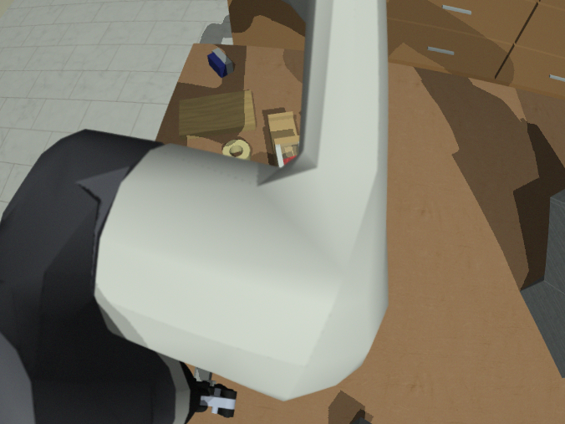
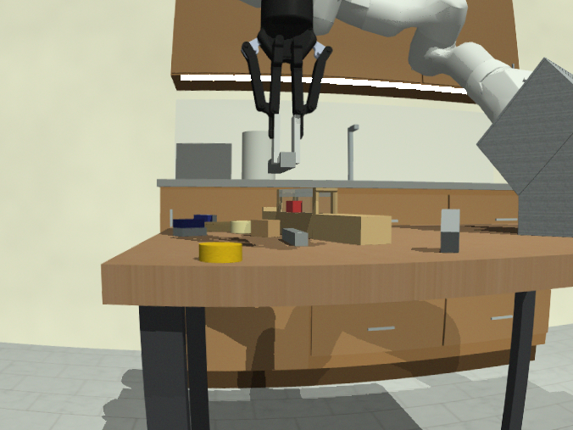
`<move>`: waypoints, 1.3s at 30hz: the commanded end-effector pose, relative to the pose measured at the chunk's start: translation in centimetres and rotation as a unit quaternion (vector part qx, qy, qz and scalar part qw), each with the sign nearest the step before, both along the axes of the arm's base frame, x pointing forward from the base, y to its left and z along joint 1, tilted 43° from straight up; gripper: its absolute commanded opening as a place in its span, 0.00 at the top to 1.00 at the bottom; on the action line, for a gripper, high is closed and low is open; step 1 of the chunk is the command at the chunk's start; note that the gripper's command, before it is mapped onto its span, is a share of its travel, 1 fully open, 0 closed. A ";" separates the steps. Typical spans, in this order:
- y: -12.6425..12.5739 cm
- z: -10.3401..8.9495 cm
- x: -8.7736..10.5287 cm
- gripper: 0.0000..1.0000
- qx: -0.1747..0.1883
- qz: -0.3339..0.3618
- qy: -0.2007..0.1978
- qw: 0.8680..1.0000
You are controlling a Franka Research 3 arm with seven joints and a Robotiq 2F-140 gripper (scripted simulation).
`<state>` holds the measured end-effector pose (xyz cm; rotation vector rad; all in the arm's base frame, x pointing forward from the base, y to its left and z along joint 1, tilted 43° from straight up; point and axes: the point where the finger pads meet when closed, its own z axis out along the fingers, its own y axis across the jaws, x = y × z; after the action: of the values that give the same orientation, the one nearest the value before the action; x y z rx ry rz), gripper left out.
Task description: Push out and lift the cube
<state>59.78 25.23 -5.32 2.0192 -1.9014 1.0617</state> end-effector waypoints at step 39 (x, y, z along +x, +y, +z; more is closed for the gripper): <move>-8.0 1.7 -10.1 1.00 -0.038 0.078 0.059 0.994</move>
<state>52.61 18.90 -4.19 2.0748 -1.7178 1.0362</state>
